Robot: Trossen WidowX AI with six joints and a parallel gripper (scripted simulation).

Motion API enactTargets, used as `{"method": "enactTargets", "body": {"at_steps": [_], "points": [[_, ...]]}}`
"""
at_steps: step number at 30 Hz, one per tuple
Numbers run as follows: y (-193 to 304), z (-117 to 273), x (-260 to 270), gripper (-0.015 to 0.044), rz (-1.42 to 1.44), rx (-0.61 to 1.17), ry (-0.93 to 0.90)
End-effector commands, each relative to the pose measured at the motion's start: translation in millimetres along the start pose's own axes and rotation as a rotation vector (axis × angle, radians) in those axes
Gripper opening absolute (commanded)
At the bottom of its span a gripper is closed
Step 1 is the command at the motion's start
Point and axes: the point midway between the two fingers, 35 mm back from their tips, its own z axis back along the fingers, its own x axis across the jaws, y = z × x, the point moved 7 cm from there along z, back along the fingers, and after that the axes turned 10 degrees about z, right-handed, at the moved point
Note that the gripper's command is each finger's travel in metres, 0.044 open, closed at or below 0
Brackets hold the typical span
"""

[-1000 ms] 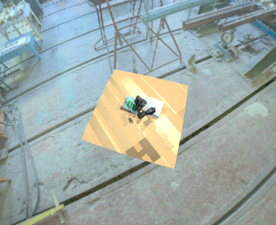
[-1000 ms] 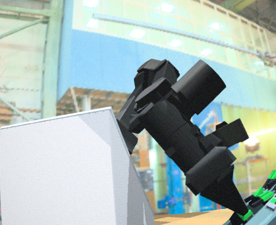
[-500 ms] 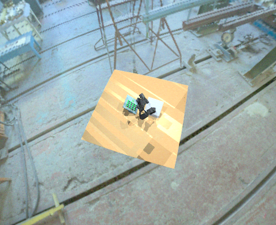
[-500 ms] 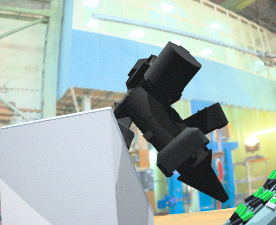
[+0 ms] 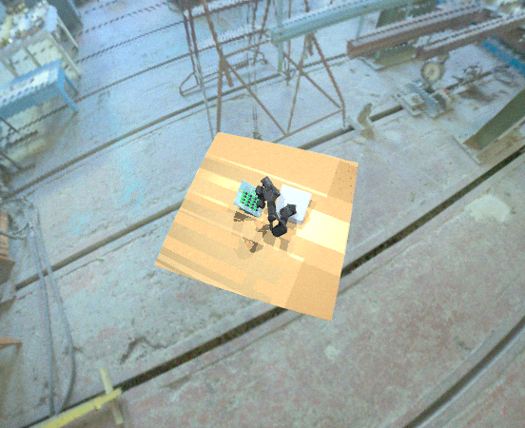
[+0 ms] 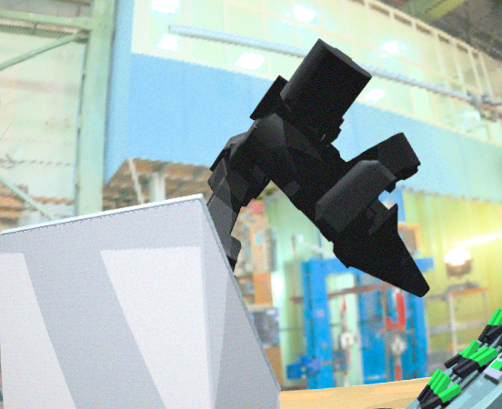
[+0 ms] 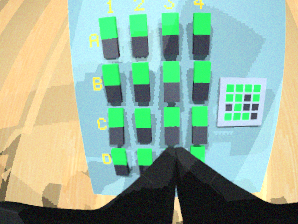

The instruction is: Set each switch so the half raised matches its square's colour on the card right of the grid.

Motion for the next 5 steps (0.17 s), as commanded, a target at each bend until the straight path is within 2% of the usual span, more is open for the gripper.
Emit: {"method": "enactTargets", "body": {"at_steps": [1,5], "points": [[-12.2,2.7,9.0,0.0,-0.007,-0.003,-0.001],[-12.2,2.7,9.0,0.0,-0.007,-0.003,-0.001]]}}
